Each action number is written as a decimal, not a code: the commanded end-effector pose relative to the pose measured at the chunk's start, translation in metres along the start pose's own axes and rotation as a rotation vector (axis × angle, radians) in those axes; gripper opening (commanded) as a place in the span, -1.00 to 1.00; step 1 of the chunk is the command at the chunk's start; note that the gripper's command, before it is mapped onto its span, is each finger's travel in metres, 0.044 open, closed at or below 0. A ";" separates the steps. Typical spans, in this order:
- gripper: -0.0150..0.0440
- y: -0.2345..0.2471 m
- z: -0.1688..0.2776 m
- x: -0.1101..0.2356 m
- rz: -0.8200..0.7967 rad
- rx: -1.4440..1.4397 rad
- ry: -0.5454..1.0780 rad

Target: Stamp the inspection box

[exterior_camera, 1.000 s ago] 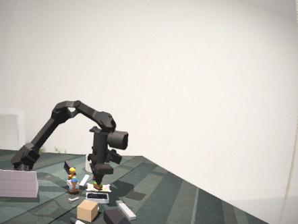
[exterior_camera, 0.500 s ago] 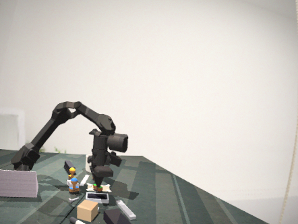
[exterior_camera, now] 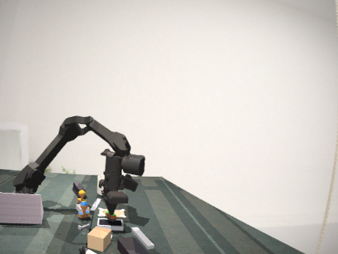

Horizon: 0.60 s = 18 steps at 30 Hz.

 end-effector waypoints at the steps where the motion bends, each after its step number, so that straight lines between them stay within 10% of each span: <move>1: -0.49 0.000 0.000 -0.003 -0.003 -0.004 -0.002; 18: -0.49 0.000 0.001 -0.012 -0.004 -0.003 -0.002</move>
Point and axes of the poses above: the point midway between the two fingers, 35 mm back from their tips, its own x axis back along the fingers, its own y axis across the jaws, z = x × y, the point moved 6 cm from there along x, back along the fingers, and after that the axes turned 12 degrees about -x, right-handed, at the moved point
